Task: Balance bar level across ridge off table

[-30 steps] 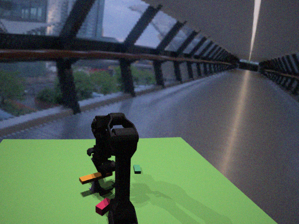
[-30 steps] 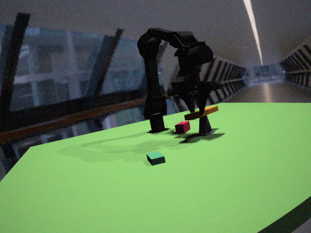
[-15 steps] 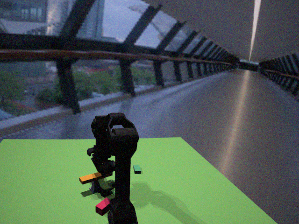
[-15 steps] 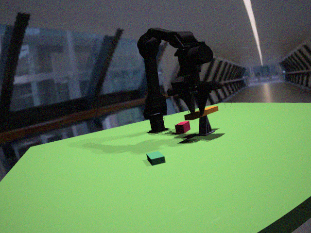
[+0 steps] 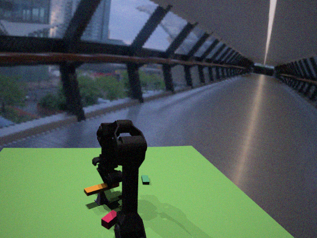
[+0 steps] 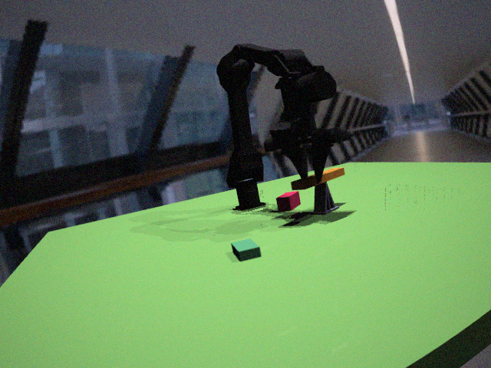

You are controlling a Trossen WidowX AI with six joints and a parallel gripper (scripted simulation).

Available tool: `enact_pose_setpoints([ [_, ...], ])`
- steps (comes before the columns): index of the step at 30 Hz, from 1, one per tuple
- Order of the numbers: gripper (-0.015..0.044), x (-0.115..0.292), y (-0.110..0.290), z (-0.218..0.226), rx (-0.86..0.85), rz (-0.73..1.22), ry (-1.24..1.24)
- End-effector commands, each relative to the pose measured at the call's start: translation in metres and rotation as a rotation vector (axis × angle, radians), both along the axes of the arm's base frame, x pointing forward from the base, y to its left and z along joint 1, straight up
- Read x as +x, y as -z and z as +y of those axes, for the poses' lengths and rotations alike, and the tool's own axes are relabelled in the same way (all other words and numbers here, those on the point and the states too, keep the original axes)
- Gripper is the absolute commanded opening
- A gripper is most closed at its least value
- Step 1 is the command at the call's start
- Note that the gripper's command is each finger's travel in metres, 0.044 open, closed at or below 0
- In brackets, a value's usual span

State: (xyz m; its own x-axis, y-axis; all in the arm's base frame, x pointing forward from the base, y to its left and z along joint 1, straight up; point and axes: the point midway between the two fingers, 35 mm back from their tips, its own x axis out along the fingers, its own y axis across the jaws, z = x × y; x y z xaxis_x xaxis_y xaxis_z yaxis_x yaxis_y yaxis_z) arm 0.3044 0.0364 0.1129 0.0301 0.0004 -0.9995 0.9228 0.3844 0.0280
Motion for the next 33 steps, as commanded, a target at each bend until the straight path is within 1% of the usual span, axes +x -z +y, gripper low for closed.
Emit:
enact_pose_setpoints([
  [1, 0.0158, 0.0000, 0.0000, 0.0000, 0.000, 0.000, 0.000],
  [2, 0.0167, 0.0000, 0.0000, 0.0000, 0.000, 0.000, 0.000],
  [33, 0.0171, 0.0000, 0.0000, 0.0000, 0.000, 0.000, 0.000],
])
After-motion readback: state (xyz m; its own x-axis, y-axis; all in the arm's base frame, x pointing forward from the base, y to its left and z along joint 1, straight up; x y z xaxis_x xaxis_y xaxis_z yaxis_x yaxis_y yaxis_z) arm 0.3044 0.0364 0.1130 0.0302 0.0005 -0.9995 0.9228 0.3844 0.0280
